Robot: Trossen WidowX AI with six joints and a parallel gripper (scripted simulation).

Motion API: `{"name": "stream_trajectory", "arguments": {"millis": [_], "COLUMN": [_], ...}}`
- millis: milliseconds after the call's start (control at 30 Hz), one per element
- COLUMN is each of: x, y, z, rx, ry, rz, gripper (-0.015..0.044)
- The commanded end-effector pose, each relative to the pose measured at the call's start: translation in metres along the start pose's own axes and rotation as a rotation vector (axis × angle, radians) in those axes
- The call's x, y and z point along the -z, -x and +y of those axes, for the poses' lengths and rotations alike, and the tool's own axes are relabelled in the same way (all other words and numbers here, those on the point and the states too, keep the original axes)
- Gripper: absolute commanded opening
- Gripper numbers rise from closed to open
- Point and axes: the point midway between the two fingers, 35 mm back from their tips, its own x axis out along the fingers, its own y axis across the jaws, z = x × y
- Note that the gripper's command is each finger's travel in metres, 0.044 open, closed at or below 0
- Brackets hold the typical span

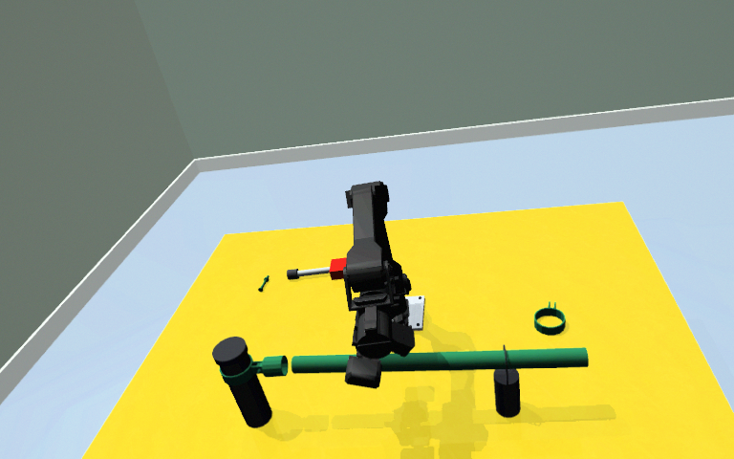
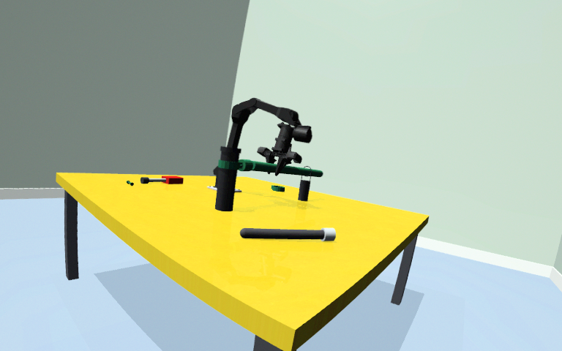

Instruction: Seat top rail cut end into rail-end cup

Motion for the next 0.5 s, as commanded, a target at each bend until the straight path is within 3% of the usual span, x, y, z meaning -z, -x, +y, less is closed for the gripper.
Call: {"name": "stream_trajectory", "arguments": {"millis": [0, 467], "x": [0.006, 0.022], "y": [0.002, -0.006], "z": [-0.002, 0.000], "rx": [0.006, 0.000], "ry": [-0.005, -0.001], "rz": [0.006, 0.003], "gripper": [0.0000, 0.0000]}}
